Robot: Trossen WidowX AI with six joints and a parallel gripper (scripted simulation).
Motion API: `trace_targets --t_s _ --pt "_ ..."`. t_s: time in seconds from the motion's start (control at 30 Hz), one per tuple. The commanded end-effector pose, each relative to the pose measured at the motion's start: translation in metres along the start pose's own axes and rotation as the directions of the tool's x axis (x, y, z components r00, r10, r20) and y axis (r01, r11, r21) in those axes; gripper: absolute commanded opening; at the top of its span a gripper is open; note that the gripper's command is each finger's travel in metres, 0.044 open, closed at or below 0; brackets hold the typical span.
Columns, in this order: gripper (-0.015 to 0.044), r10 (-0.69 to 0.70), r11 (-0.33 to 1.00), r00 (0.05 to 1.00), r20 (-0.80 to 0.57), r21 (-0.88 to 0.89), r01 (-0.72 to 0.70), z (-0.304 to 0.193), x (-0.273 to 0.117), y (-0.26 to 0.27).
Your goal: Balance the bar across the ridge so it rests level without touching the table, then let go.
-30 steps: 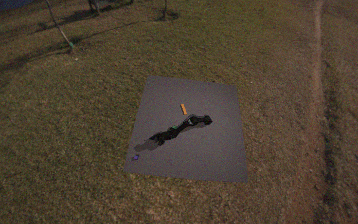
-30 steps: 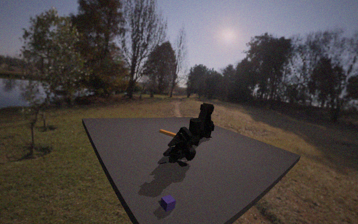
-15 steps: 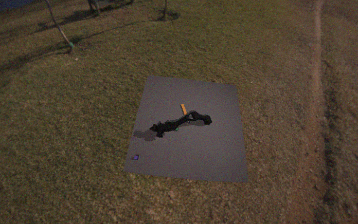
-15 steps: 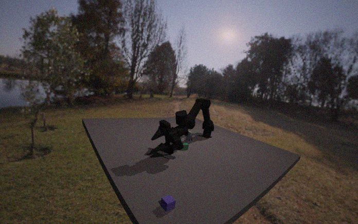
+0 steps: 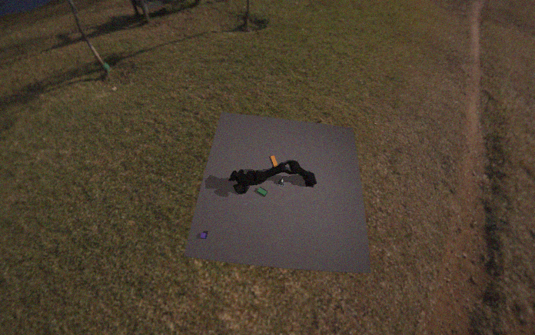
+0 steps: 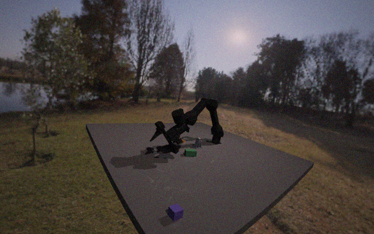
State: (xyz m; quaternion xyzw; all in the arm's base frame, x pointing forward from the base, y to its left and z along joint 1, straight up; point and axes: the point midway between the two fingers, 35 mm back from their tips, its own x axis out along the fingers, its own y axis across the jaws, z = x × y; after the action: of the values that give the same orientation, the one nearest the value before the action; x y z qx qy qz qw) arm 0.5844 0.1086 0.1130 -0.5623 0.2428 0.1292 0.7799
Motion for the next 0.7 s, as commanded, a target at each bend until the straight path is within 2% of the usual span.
trace_targets --t_s 0.0,0.33,0.67 --pt "0.0315 0.053 0.989 0.998 -0.041 0.137 -0.047 -0.026 -0.006 -0.003" --pt "0.0315 0.180 0.888 0.974 -0.136 0.450 -0.101 -0.083 -0.028 -0.004" --pt "0.0315 0.306 0.686 0.926 -0.220 0.726 -0.054 -0.140 -0.059 0.000"
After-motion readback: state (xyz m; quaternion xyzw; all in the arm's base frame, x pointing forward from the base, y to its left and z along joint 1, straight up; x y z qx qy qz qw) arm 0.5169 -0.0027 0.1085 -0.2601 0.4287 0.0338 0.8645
